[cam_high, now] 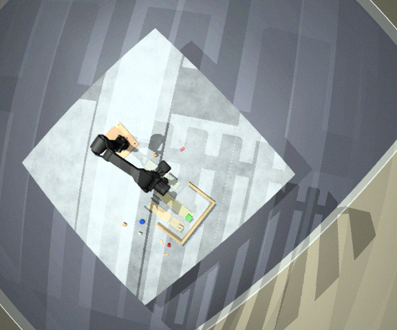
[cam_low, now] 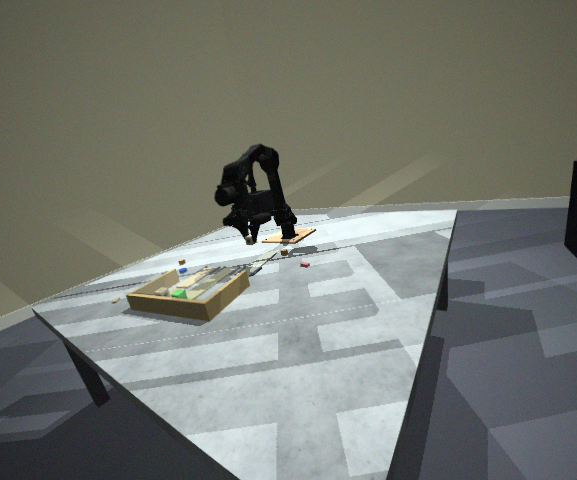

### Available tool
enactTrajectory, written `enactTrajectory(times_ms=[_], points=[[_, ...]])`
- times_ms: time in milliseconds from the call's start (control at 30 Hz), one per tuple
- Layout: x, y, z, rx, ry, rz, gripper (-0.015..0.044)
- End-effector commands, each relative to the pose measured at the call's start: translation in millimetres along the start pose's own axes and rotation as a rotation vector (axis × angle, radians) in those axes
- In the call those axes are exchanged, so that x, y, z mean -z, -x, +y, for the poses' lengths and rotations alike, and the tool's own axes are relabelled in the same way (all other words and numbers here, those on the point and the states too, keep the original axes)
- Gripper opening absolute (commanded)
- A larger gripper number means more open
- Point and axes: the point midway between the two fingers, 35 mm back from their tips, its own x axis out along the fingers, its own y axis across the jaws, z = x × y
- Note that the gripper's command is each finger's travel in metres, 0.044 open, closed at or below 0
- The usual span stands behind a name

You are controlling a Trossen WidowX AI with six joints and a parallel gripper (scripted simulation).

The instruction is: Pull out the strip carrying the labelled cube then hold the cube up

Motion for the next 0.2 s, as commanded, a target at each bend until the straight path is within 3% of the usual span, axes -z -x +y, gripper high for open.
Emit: enactTrajectory(times_ms=[0, 167], points=[[0.0, 0.4, -0.4, 0.003, -0.004, 0.0, 0.0], [0.0, 0.4, -0.4, 0.003, -0.004, 0.0, 0.0]])
